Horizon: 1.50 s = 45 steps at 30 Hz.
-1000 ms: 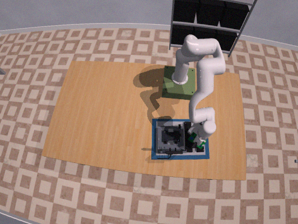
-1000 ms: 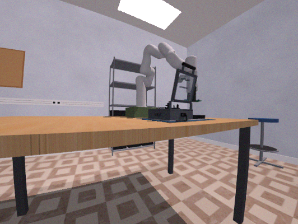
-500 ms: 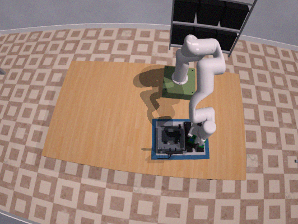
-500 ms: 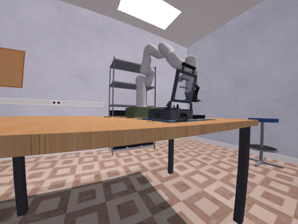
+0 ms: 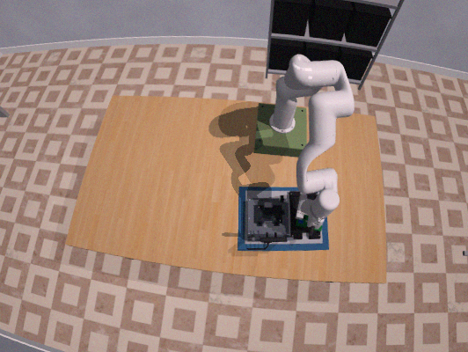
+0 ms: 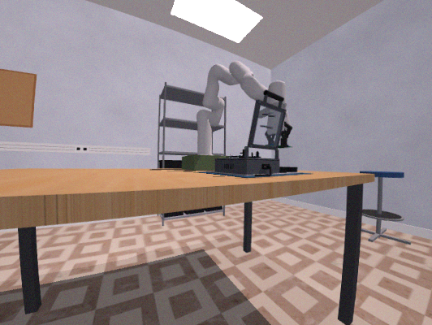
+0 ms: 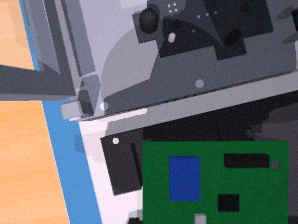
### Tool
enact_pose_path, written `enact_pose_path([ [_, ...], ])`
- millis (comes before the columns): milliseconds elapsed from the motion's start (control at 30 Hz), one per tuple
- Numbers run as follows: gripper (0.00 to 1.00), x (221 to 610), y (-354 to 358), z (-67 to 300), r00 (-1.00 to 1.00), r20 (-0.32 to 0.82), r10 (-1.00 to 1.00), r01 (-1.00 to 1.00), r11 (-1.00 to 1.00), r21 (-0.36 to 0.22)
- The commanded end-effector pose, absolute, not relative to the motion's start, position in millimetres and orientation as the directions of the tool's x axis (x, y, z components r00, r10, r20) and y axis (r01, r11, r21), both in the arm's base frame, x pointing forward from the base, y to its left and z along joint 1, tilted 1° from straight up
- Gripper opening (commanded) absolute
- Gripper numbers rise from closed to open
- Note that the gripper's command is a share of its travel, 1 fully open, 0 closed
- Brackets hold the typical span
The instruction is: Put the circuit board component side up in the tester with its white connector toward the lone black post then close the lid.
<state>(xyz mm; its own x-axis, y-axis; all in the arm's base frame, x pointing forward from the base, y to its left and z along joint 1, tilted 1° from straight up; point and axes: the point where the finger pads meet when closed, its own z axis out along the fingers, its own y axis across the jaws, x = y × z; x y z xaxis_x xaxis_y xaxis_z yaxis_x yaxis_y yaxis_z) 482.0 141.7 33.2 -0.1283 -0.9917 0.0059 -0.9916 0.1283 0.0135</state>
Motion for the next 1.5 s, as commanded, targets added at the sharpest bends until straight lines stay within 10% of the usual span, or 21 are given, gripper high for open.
enact_pose_path([
  [0,0.79,483.5,142.1,34.8,-0.078,0.004,-0.997,-0.997,0.078,0.010],
  [1467,0.79,483.5,142.1,34.8,0.101,0.002,-0.995,-0.995,-0.101,0.010],
])
